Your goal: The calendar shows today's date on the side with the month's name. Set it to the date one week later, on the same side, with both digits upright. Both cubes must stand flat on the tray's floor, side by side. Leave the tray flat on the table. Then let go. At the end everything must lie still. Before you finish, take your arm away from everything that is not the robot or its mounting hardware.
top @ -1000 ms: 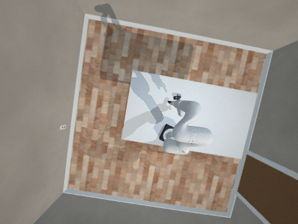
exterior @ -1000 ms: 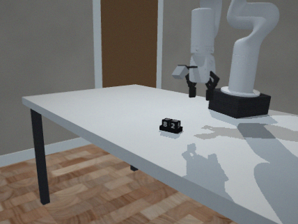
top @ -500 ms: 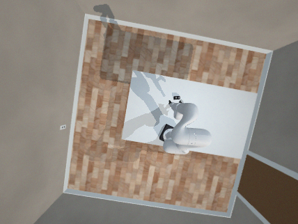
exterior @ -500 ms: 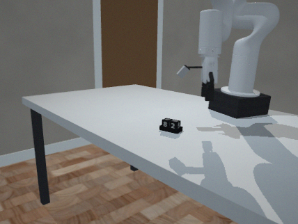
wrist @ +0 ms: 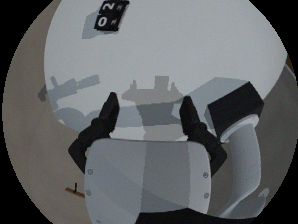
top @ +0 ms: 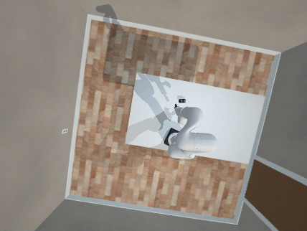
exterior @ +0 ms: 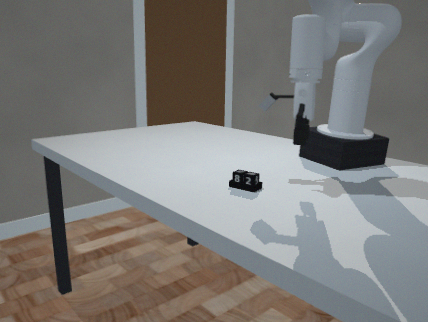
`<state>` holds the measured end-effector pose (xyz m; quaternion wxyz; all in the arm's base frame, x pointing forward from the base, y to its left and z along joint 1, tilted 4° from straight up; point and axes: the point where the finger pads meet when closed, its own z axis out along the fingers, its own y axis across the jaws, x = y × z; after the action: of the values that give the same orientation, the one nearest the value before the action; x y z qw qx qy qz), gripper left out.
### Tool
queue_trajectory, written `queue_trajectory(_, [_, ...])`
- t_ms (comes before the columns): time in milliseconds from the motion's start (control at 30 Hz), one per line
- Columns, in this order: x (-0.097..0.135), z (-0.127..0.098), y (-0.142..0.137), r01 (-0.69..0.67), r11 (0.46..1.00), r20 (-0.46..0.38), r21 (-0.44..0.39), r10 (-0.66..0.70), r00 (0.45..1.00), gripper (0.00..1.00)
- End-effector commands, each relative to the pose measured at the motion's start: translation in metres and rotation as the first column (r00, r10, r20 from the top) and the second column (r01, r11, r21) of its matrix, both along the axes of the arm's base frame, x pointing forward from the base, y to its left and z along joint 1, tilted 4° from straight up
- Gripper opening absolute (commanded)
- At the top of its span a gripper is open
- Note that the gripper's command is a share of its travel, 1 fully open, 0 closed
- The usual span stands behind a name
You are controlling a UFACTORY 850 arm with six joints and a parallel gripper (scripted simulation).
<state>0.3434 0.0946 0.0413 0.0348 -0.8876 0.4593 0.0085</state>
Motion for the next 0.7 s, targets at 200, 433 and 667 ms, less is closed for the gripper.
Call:
queue_trajectory(200, [0.0006, -0.0007, 0.0003, 0.0, 1.0, -0.004, 0.0, 0.0, 1.0, 1.0])
queue_trajectory(433, [0.0006, -0.0042, 0.0004, 0.0, 1.0, -0.003, 0.0, 0.0, 1.0, 1.0])
queue_trajectory(667, [0.0005, -0.0089, 0.0007, 0.0, 1.0, -0.003, 0.0, 0.0, 1.0, 1.0])
